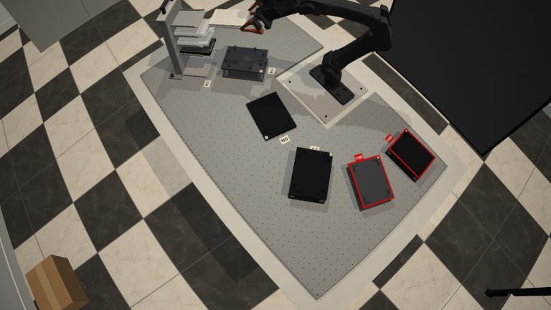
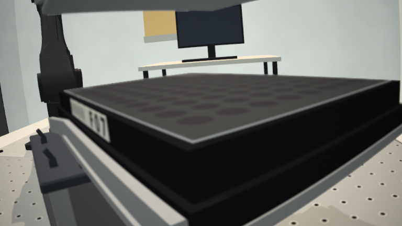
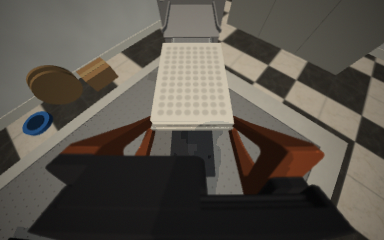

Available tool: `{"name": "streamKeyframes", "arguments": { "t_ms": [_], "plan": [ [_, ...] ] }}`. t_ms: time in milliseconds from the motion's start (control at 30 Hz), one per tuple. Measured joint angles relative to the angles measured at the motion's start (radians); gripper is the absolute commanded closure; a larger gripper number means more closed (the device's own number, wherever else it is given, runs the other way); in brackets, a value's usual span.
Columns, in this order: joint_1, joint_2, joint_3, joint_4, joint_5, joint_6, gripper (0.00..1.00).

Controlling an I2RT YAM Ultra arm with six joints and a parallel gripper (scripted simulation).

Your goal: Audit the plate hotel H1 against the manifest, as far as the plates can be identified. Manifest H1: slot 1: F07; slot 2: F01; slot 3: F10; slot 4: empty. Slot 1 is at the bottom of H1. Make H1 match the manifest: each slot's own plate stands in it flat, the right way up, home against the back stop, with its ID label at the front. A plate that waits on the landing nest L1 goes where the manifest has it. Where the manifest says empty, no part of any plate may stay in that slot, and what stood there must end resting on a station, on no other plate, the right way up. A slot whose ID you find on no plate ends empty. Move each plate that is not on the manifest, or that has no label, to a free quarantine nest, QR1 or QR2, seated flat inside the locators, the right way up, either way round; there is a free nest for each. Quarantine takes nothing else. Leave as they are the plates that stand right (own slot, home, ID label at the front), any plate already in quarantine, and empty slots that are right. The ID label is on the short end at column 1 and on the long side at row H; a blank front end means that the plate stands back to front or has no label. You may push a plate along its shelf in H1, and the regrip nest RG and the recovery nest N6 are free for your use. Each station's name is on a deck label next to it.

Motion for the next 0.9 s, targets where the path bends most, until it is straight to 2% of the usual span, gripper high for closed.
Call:
{"name": "streamKeyframes", "arguments": {
  "t_ms": [900],
  "plan": [
    [-0.024,-0.132,-0.079,-0.056,-0.019,-0.011,0.14]
  ]
}}
